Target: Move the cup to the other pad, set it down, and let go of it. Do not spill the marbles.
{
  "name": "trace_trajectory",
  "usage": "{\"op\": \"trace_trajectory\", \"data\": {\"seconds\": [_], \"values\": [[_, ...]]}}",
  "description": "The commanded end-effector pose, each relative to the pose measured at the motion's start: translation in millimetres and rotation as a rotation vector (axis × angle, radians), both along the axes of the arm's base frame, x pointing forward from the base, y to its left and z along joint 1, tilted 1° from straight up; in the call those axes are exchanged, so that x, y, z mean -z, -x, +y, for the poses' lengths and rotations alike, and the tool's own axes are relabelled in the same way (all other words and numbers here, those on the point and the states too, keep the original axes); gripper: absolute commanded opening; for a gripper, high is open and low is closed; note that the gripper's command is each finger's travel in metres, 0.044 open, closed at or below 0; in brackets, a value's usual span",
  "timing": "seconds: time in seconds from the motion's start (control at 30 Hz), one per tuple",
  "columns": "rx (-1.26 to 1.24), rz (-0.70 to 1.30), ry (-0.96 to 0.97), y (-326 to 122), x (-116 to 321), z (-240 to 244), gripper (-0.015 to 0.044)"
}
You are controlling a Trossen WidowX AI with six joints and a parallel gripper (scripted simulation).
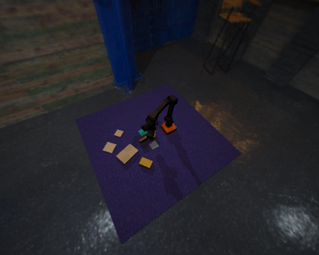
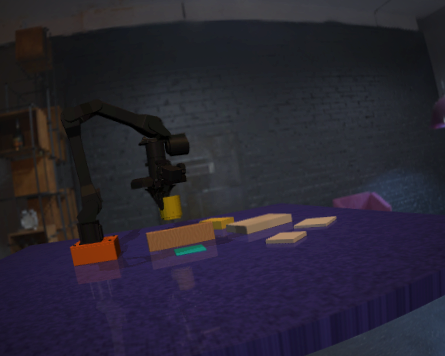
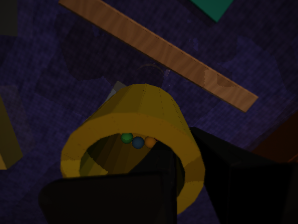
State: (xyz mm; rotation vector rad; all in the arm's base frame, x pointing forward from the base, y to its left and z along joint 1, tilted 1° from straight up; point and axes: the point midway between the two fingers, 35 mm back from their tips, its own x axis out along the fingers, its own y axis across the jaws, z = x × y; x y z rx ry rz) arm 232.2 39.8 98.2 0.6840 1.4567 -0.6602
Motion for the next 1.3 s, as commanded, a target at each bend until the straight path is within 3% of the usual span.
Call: {"op": "trace_trajectory", "data": {"seconds": [0.0, 1.27], "values": [[-0.002, -0.011, -0.002, -1.2, -1.6, -7.6, 0.0], [-0.002, -0.013, 0.004, -7.5, -2.8, -72.3, 0.0]]}}
